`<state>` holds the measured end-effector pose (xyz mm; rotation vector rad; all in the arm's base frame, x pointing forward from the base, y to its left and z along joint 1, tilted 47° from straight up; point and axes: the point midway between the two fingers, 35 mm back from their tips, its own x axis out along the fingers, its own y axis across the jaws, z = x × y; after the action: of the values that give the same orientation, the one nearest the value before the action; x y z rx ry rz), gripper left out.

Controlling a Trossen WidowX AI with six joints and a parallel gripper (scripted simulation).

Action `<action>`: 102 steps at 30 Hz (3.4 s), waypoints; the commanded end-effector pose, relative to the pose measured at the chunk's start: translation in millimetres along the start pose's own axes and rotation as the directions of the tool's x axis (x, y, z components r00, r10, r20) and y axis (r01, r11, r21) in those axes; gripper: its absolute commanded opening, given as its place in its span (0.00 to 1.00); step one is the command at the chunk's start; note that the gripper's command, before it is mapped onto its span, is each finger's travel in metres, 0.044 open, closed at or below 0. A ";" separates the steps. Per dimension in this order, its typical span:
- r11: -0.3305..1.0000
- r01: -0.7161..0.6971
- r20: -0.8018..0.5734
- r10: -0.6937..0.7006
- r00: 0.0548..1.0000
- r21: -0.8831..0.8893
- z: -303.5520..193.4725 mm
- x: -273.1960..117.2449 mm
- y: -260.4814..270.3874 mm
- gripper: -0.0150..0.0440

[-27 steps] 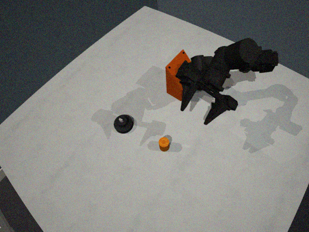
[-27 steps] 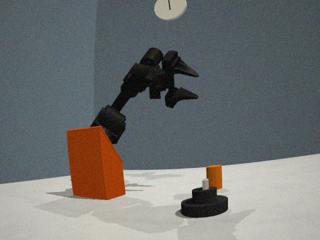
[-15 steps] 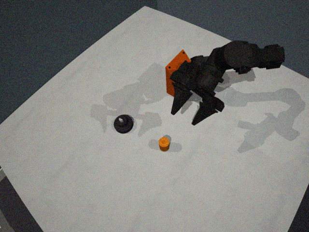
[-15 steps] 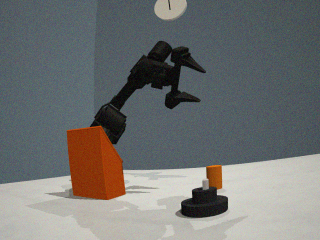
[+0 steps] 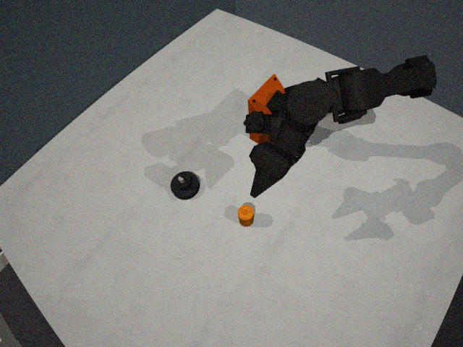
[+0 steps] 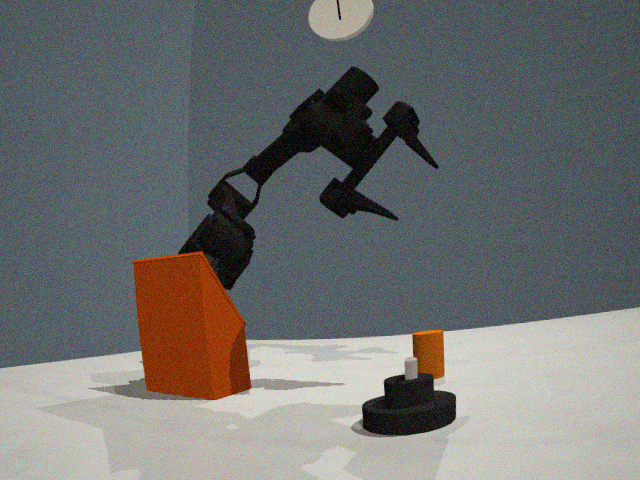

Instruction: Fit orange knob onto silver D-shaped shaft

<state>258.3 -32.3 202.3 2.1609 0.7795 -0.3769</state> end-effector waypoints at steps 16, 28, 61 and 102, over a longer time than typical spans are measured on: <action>0.231 0.073 -0.076 -0.576 0.814 -0.970 22.4 77.7 -40.8 1.00; -0.112 -0.274 -0.117 -0.708 0.696 -0.955 27.0 97.5 -59.6 1.00; -0.111 -0.276 -0.119 -0.708 0.697 -0.955 20.8 134.3 -96.3 1.00; -0.109 -0.278 -0.122 -0.707 0.696 -0.954 12.9 179.6 -141.5 1.00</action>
<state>307.0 96.7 26.3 0.4293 1.2762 0.7814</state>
